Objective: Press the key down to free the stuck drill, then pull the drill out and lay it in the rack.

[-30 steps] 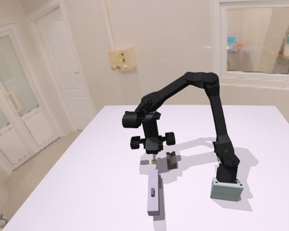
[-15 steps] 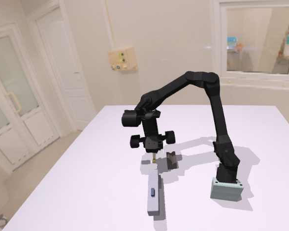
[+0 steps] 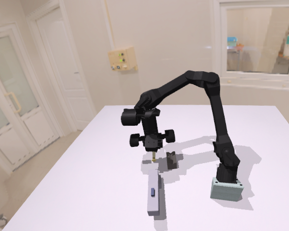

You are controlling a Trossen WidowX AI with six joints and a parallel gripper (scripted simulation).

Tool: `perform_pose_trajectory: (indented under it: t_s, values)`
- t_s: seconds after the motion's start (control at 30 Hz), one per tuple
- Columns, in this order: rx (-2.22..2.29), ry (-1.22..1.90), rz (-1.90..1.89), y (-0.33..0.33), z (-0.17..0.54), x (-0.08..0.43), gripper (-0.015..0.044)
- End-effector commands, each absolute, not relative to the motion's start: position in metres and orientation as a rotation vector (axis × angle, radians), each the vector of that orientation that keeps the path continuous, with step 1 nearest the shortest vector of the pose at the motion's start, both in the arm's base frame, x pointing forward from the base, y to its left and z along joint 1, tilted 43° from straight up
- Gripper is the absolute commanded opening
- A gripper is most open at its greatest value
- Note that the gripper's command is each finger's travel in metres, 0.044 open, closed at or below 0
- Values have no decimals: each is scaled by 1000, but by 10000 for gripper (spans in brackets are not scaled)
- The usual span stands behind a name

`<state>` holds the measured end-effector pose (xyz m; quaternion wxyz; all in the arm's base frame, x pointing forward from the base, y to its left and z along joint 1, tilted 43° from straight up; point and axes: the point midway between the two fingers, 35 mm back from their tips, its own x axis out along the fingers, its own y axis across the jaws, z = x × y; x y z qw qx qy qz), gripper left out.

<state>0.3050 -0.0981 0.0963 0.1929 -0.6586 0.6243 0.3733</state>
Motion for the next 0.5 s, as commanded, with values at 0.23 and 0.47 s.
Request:
perform_pose_trajectory:
  t_s: [0.23, 0.47]
  values:
    - [-1846, 1746, 1044, -99, 102, 297, 0]
    - [-1846, 1747, 1045, -103, 106, 285, 0]
